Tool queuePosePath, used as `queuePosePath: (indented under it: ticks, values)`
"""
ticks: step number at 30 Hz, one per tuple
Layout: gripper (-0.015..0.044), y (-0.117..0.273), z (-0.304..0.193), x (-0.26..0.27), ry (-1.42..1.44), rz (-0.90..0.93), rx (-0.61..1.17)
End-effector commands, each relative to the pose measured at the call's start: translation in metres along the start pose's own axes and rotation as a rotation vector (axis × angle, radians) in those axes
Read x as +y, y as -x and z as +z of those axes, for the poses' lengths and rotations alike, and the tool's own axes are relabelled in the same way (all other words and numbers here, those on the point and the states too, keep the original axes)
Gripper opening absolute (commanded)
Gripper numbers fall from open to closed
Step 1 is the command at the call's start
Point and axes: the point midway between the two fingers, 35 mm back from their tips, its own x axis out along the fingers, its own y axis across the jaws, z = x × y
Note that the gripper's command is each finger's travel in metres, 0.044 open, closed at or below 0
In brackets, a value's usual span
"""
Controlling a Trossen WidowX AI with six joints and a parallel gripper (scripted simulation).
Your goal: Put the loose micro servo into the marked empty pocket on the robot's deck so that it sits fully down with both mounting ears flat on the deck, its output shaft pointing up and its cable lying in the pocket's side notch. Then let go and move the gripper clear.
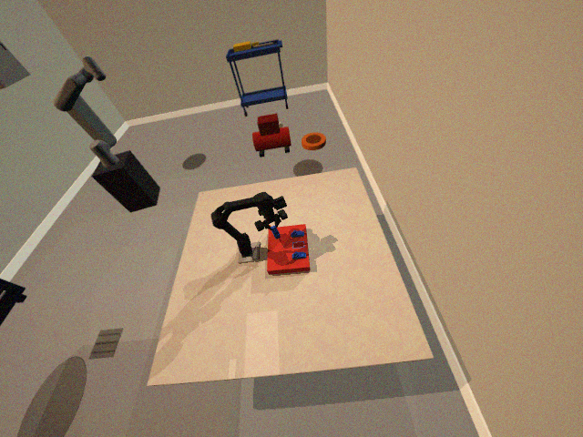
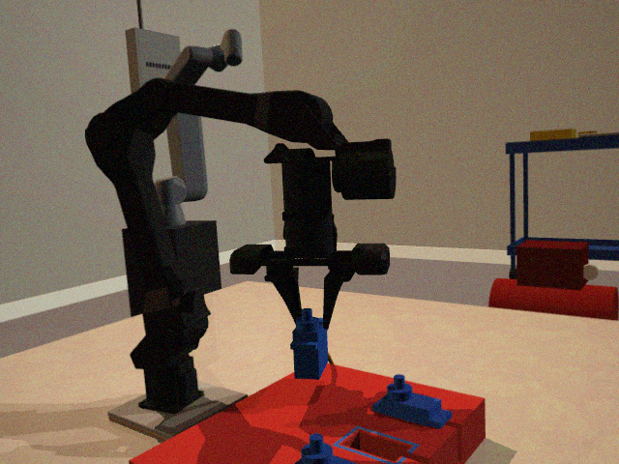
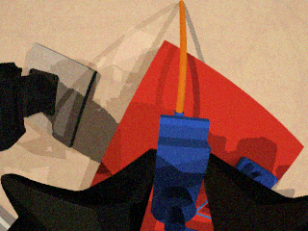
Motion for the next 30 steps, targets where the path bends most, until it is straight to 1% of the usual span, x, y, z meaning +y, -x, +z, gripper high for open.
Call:
queuePosePath:
  ticks: [1, 6, 12, 17, 30]
  values:
    - [0.0000, 0.003, -0.008, -0.019, 0.001, -0.016, 0.005]
    - [0.0000, 0.004, -0.015, -0.036, 0.001, -0.017, 0.006]
    - [0.0000, 0.004, -0.015, -0.037, 0.001, -0.017, 0.006]
    - [0.0000, 0.004, -0.024, -0.033, 0.001, -0.017, 0.007]
    - [0.0000, 0.004, -0.072, -0.011, 0.001, -0.015, 0.011]
